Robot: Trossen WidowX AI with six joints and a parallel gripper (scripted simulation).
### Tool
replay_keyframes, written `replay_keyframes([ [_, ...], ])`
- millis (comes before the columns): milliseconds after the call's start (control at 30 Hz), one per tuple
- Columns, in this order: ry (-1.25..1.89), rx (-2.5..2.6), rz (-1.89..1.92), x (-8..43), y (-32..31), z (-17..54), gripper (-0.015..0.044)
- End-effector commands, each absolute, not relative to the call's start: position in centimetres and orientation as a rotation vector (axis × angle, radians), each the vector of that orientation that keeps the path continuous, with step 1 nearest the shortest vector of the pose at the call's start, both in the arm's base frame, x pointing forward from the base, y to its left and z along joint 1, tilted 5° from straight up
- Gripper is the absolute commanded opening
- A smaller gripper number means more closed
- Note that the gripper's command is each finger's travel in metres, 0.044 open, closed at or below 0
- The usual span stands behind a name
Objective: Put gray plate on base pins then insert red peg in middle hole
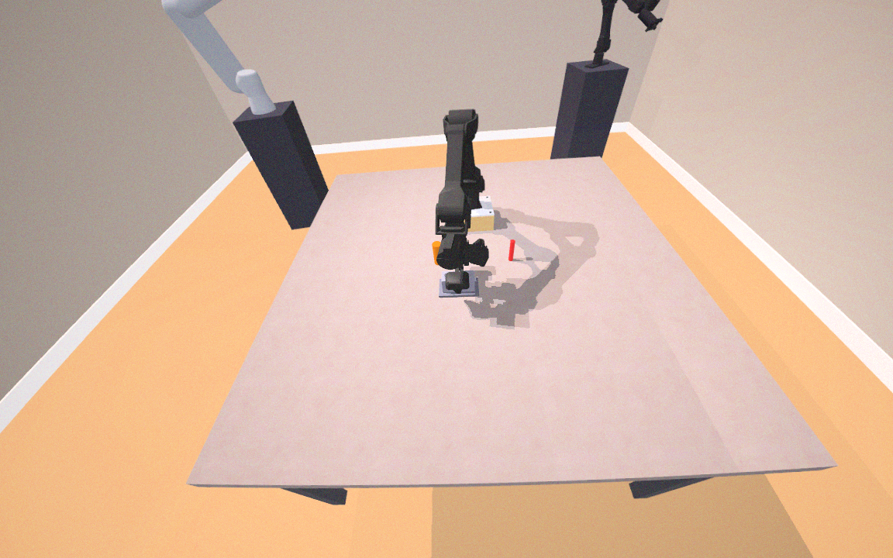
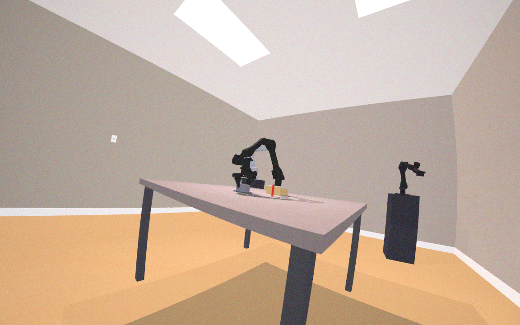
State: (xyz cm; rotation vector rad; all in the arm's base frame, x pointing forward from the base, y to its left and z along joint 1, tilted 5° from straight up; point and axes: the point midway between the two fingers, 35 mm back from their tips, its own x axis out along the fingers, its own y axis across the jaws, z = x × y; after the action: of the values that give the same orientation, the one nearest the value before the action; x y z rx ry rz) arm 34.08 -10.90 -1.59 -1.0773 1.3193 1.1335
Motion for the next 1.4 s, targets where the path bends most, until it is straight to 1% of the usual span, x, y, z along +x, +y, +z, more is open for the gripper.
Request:
replay_keyframes([
  [0, 1.312, -1.089, 1.118, 35.0, -11.1, 1.9, 0.044],
  [100, 1.315, -1.089, 1.123, 35.1, -11.0, 7.2, 0.044],
  [167, 1.316, -1.089, 1.125, 34.9, -10.9, 9.3, 0.044],
  [500, 1.338, -1.05, 1.084, 35.1, -10.4, 9.6, 0.044],
  [733, 1.519, -0.634, 0.647, 34.2, -5.8, 10.0, 0.044],
  [933, 1.598, -0.258, 0.261, 32.9, -1.9, 10.2, 0.044],
  [1267, 1.582, 0.373, -0.385, 29.8, 3.9, 10.3, 0.044],
  [1367, 1.554, 0.511, -0.527, 28.8, 5.3, 10.3, 0.044],
])
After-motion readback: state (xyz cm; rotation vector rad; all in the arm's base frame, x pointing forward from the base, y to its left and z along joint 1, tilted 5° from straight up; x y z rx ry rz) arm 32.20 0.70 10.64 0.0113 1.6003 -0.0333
